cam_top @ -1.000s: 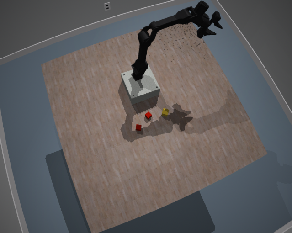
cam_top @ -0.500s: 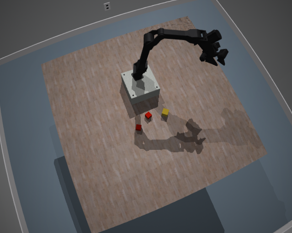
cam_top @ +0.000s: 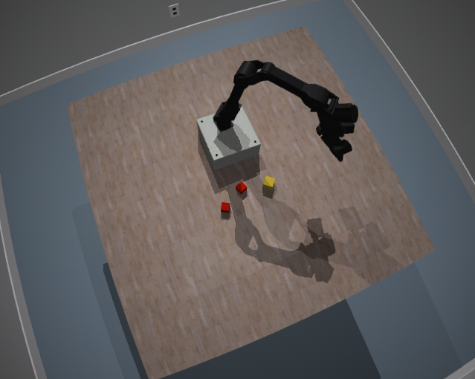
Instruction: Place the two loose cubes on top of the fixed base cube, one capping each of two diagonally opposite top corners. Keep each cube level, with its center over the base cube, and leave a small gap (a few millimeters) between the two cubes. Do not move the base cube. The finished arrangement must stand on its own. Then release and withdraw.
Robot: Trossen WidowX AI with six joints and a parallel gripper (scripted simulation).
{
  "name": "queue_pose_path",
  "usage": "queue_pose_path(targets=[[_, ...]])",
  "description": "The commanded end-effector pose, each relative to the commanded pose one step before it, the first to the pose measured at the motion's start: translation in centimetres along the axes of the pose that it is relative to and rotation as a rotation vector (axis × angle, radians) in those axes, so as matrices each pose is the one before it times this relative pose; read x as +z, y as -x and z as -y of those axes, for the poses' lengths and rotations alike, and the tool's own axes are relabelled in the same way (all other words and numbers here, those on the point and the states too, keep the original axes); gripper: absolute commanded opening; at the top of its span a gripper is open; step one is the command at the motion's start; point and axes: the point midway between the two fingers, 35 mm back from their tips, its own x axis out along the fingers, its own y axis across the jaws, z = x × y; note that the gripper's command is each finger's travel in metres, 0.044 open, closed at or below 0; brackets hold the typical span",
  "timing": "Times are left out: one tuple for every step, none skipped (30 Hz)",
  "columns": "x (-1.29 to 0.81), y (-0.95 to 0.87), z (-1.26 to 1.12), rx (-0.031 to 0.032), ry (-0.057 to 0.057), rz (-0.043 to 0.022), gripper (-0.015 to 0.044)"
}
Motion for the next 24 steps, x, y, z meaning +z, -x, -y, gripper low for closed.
queue_pose_path(targets=[[-4.29, -1.932, 1.365, 0.02982, -0.1591, -0.08662, 0.0265], [-1.026, -0.52, 0.492, 0.0065, -0.0412, -0.02211, 0.0265], [-1.012, -0.514, 0.516, 0.00626, -0.0416, -0.02196, 0.0265], [-0.996, -0.508, 0.54, 0.00604, -0.042, -0.02181, 0.0265], [-0.98, -0.502, 0.563, 0.00583, -0.0424, -0.02165, 0.0265], [-0.963, -0.496, 0.586, 0.00563, -0.0428, -0.02149, 0.0265], [-0.945, -0.49, 0.607, 0.00544, -0.0431, -0.02132, 0.0265], [-0.927, -0.484, 0.629, 0.00526, -0.0435, -0.02114, 0.0265], [-0.908, -0.477, 0.649, 0.00509, -0.0439, -0.02097, 0.0265], [-0.888, -0.471, 0.669, 0.00493, -0.0442, -0.02079, 0.0265], [-0.868, -0.464, 0.688, 0.00479, -0.0446, -0.0206, 0.0265], [-0.847, -0.458, 0.707, 0.00465, -0.0449, -0.02042, 0.0265], [-0.825, -0.451, 0.725, 0.00453, -0.0452, -0.02023, 0.0265], [-0.804, -0.445, 0.742, 0.00442, -0.0455, -0.02005, 0.0265], [-0.781, -0.438, 0.758, 0.00432, -0.0458, -0.01986, 0.0265], [-0.758, -0.431, 0.774, 0.00423, -0.0461, -0.01968, 0.0265], [-0.735, -0.424, 0.788, 0.00416, -0.0464, -0.0195, 0.0265], [-0.712, -0.417, 0.802, 0.0041, -0.0467, -0.01932, 0.0265], [-0.688, -0.411, 0.815, 0.00404, -0.047, -0.01914, 0.0265], [-0.664, -0.404, 0.827, 0.004, -0.0473, -0.01896, 0.0265], [-0.639, -0.397, 0.839, 0.00397, -0.0475, -0.01879, 0.0265], [-0.614, -0.39, 0.849, 0.00395, -0.0478, -0.01863, 0.0265], [-0.589, -0.383, 0.859, 0.00395, -0.048, -0.01847, 0.0265], [-0.564, -0.375, 0.868, 0.00395, -0.0483, -0.01831, 0.0265]])
